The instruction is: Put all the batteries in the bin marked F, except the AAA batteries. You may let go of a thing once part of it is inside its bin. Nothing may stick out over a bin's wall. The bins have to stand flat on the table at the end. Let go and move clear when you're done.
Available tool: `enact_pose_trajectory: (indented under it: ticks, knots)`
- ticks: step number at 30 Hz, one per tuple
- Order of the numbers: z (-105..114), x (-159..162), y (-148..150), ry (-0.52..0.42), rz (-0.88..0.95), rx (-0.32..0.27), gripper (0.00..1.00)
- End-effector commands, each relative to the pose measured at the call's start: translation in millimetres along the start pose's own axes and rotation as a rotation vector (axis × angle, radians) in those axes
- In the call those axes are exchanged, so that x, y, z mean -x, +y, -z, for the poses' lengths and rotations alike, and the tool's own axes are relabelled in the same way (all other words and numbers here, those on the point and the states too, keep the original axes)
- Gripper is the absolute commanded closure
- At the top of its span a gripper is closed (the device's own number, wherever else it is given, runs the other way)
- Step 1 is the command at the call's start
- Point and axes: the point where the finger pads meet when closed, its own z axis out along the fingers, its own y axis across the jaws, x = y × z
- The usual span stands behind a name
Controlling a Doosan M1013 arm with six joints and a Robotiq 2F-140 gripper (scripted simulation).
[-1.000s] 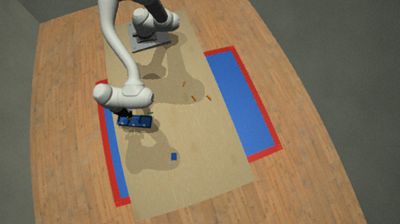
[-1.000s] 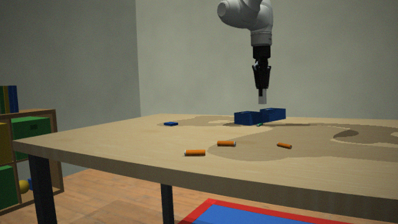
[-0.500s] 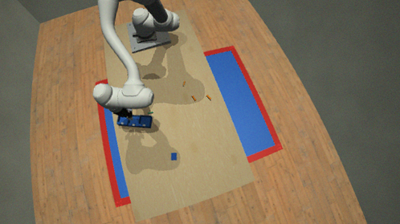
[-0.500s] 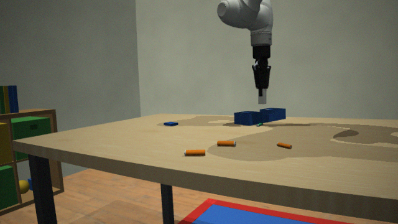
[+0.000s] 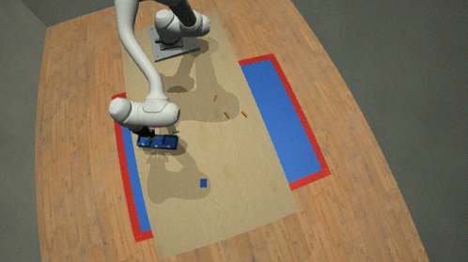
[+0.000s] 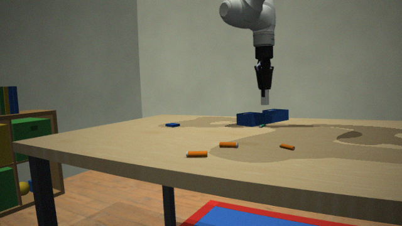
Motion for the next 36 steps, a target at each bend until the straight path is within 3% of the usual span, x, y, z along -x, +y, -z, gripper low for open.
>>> enact_pose_trajectory:
  ticks: [1, 8, 32, 36]
  knots:
    - [1.6, -1.6, -1.9, -0.001, -0.001, 0.003, 0.85]
    - [1.6, -1.7, -2.0, -0.001, -0.001, 0.003, 0.85]
    - [-57.5, -1.1, -1.2, -0.001, -0.001, 0.003, 0.85]
    - [-58.2, -1.1, -1.2, -0.001, -0.001, 0.003, 0.85]
